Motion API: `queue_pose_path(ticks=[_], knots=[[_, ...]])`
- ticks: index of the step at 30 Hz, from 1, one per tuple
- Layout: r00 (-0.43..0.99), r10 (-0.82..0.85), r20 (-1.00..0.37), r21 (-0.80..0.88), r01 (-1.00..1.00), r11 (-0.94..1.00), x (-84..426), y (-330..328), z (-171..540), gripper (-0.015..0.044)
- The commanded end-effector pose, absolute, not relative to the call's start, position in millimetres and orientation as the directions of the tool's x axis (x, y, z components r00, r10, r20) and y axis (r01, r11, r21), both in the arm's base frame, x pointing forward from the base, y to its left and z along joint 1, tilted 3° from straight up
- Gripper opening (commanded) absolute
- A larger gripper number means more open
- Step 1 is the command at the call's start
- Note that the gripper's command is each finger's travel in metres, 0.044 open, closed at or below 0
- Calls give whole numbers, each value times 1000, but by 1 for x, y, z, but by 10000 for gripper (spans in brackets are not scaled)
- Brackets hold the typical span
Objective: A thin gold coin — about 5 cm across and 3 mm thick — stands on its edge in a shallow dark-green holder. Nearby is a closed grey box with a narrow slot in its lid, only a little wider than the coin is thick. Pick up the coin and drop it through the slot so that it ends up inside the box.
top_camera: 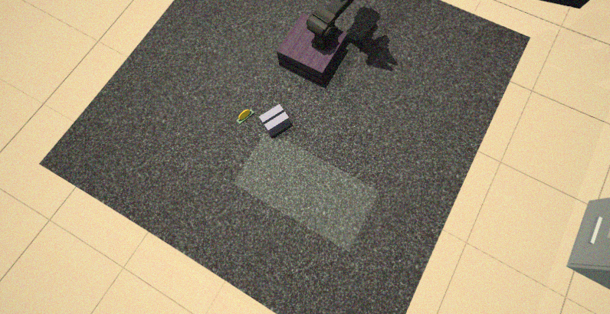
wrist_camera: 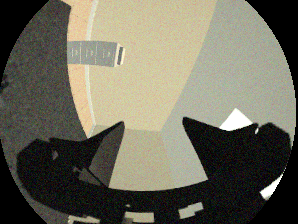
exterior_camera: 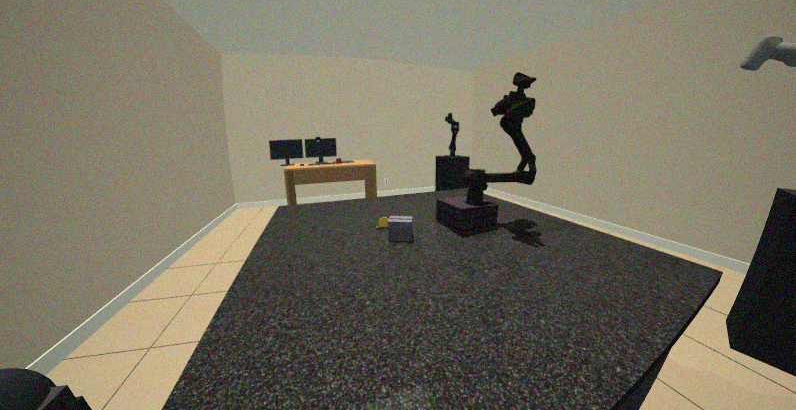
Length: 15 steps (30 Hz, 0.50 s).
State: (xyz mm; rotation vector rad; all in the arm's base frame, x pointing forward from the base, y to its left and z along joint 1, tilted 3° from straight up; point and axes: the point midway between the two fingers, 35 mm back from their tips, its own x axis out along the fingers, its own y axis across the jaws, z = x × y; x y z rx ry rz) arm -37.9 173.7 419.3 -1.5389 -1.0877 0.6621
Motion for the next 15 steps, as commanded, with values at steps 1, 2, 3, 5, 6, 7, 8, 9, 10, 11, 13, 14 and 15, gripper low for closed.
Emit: queue_pose_path(ticks=[1,2,3,5,6,7,8,9,10,11,13,14,15], knots=[[427,894,137,-958,288,9,-37,173,420,374],[433,890,143,-961,277,19,-33,172,422,347],[443,884,152,-965,258,37,-27,169,425,321],[477,860,179,-976,200,92,-8,161,434,269],[502,843,194,-978,161,130,5,154,439,242],[525,826,206,-978,126,163,17,149,444,216],[544,812,213,-977,100,190,27,144,446,190],[558,801,218,-975,80,209,34,140,448,164],[571,791,221,-971,58,230,41,137,450,161],[589,777,224,-966,29,257,50,132,453,161],[646,729,226,-938,-58,342,79,117,460,161],[676,702,222,-917,-100,387,94,109,462,161],[706,675,215,-892,-139,430,110,100,463,161]])
